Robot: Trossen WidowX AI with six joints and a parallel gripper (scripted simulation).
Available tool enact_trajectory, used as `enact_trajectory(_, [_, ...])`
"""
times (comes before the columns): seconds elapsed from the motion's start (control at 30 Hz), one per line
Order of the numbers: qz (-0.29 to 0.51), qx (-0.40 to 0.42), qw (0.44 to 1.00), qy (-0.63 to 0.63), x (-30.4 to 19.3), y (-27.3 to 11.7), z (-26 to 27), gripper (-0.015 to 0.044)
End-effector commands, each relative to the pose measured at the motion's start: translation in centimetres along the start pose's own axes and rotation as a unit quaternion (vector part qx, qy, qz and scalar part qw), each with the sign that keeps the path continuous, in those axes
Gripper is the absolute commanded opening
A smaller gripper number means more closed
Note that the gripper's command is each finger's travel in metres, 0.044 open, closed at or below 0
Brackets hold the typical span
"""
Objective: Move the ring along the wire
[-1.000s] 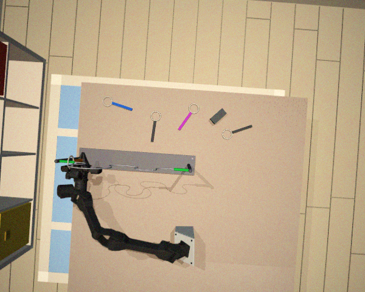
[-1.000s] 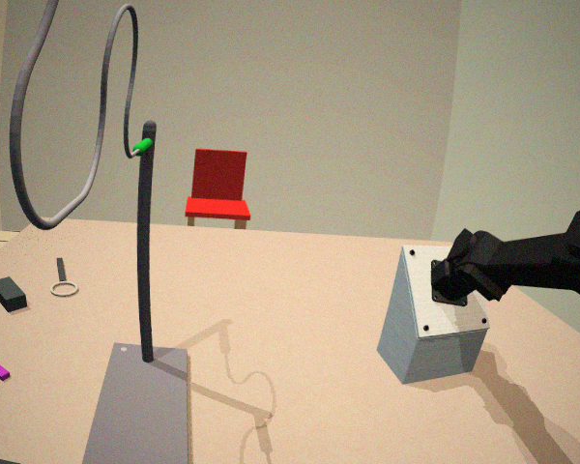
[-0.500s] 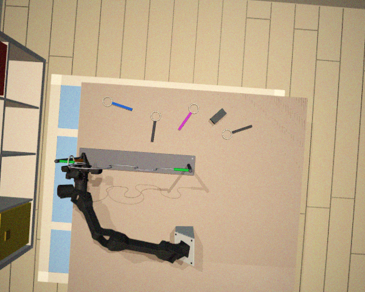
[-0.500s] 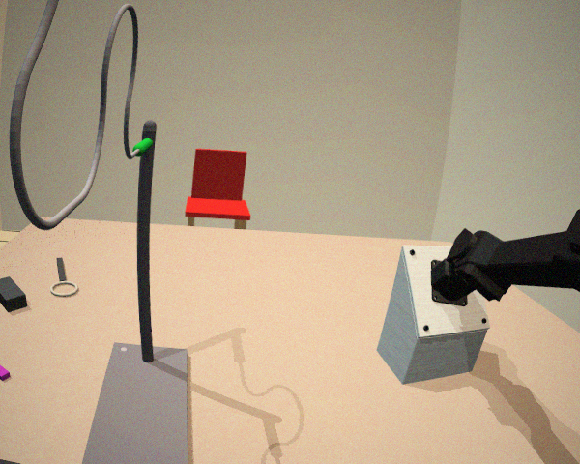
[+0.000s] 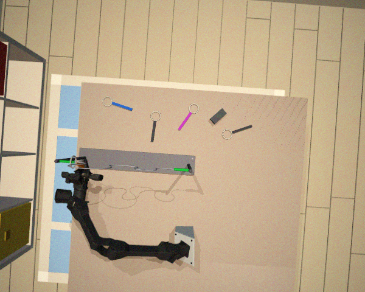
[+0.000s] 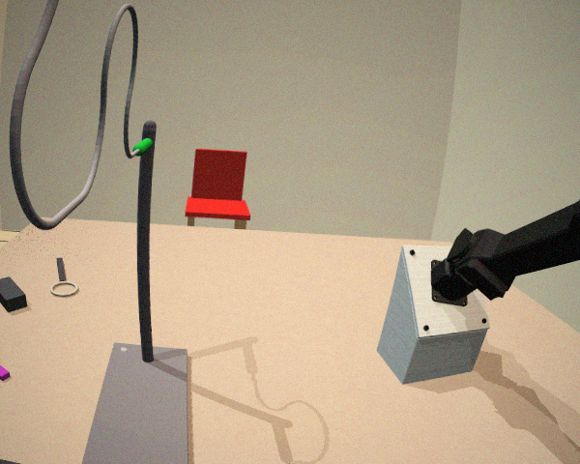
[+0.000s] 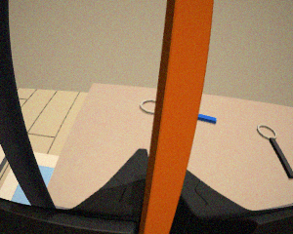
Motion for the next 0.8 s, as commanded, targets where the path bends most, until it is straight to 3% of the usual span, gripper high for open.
enact_trajectory(0.0, [0.043, -0.004, 0.999, 0.0, 0.2, -1.1, -0.6, -0.015])
enact_trajectory(0.33, [0.127, -0.014, 0.992, -0.01, 1.0, -3.1, -1.8, -0.015])
enact_trajectory(0.77, [0.129, -0.034, 0.989, -0.058, 1.2, -3.2, -4.1, -0.015])
Point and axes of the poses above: the point midway between the two fingers, 35 mm back from their tips, its own y axis out along the fingers, its own z axis across the jaws, x = y × z, the point moved 3 cm from there along -y, back along the fingers, and after that the axes turned 3 degrees about y, right-handed, at the moved point
